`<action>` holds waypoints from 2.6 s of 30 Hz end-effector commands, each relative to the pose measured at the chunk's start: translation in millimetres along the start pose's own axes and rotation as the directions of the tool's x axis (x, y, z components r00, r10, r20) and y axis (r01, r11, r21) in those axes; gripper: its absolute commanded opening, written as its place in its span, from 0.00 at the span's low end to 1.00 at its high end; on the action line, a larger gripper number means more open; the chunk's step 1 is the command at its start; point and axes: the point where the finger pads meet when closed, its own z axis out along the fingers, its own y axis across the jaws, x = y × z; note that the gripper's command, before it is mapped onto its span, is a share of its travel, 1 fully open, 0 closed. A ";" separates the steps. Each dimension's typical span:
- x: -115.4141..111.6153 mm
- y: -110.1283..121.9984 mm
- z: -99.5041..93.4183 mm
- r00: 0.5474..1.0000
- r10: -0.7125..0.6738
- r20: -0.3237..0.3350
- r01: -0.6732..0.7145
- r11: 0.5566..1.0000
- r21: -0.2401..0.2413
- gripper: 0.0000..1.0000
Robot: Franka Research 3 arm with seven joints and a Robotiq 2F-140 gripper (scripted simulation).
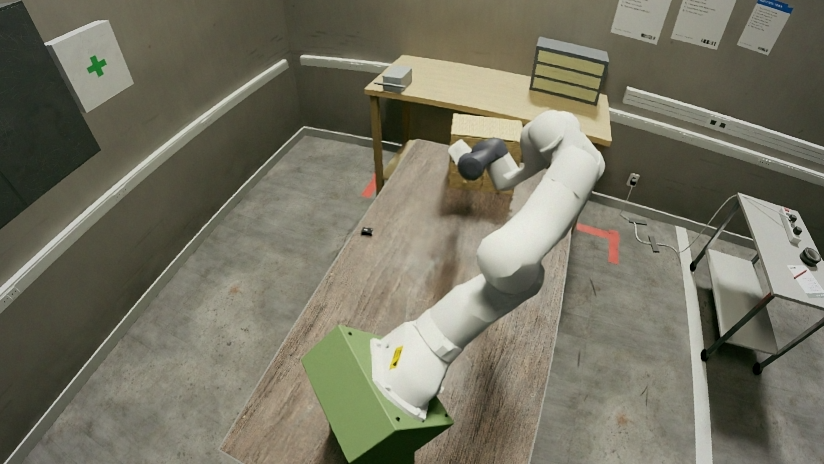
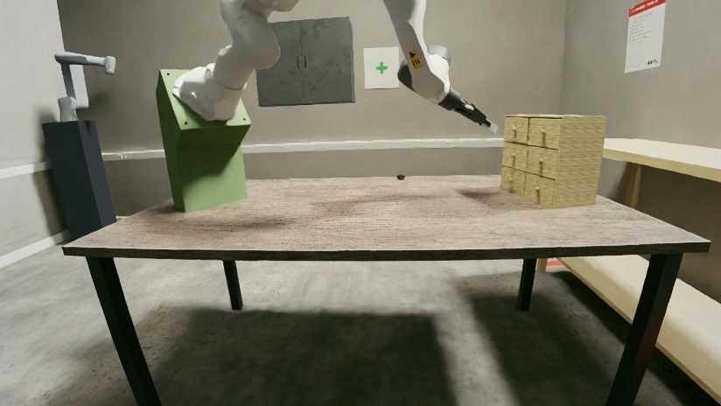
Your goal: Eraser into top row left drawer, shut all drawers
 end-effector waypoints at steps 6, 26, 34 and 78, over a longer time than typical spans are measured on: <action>-1.6 2.4 -36.7 1.000 -0.011 -0.012 0.011 1.000 -0.009 0.10; 0.1 2.5 -50.9 0.998 -0.011 0.063 0.011 1.000 -0.010 0.10; 3.5 2.3 -64.2 0.987 -0.009 0.163 0.011 1.000 -0.010 0.10; 31.6 0.7 -179.6 0.511 0.002 0.859 0.011 1.000 -0.009 0.10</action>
